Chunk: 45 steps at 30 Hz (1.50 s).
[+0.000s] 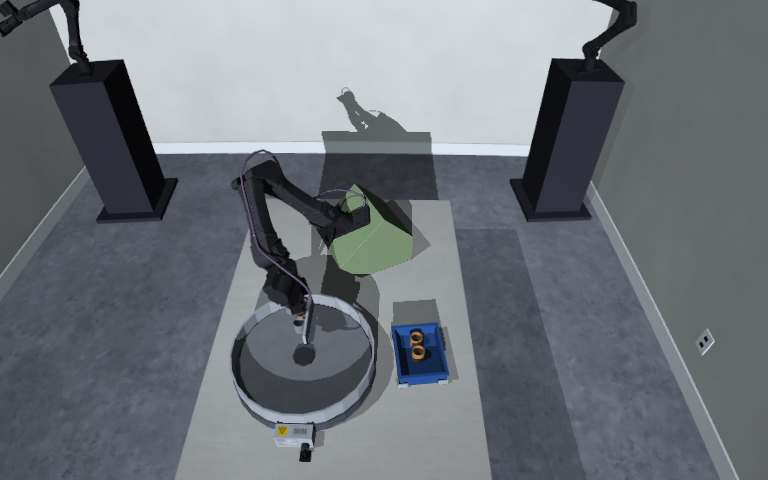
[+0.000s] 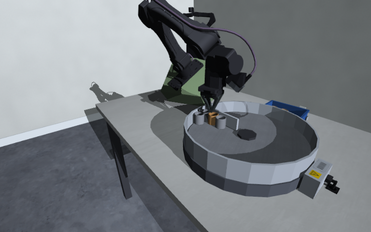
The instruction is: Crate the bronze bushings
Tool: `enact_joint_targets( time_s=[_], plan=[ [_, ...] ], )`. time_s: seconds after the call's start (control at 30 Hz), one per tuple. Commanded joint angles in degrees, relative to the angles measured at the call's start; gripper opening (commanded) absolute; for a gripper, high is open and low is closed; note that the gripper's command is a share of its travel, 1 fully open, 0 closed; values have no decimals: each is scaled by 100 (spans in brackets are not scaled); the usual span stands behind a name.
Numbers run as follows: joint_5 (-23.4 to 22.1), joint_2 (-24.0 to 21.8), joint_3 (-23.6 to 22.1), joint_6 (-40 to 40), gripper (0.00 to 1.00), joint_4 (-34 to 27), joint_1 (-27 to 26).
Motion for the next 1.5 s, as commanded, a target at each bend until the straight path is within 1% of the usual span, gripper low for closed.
enact_joint_targets(
  time_s=[0.0,0.07,0.17,0.23,0.33,1.47],
  plan=[
    [-67,-176,175,-30,15,140,123],
    [-64,-147,179,-22,15,139,126],
    [-40,69,203,45,15,132,147],
    [-27,87,218,64,15,129,156],
    [-27,-79,221,47,15,129,152],
    [-26,-76,222,45,15,129,153]
  ],
)
